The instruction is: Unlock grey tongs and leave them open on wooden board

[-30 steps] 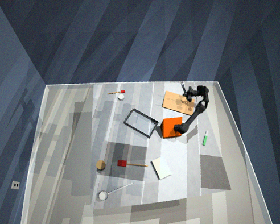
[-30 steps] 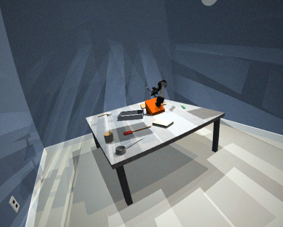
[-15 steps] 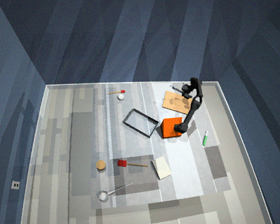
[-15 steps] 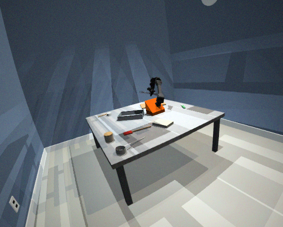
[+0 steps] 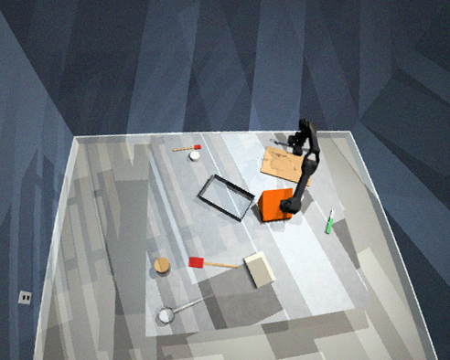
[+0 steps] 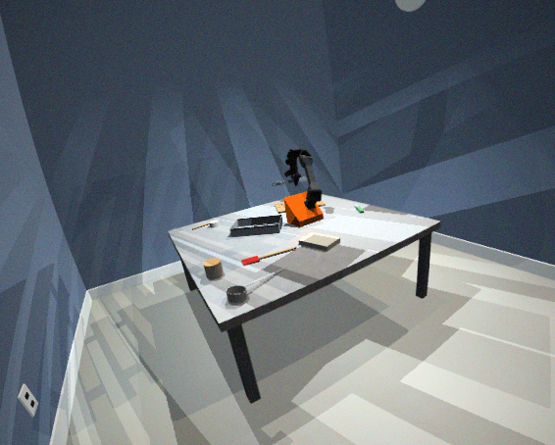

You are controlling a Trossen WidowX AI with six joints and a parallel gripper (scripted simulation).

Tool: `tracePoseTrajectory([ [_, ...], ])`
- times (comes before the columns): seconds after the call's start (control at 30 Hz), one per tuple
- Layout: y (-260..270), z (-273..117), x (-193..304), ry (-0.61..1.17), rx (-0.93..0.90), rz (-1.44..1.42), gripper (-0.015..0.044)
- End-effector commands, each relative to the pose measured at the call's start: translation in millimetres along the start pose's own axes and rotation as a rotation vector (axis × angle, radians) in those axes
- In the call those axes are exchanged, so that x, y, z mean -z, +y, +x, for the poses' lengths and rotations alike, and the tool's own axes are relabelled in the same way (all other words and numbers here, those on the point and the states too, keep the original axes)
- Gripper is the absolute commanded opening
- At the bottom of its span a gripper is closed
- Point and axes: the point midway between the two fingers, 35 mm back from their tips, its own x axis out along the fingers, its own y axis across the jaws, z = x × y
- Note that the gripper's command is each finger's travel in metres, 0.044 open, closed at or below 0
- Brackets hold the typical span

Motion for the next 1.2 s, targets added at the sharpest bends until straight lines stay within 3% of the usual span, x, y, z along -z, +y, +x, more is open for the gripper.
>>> tracePoseTrajectory([
  [0.0, -1, -3, 1, 0.003, 0.007, 0.008, -0.015],
  [1.17, -7, 49, 2, 0.004, 0.007, 0.009, -0.015],
])
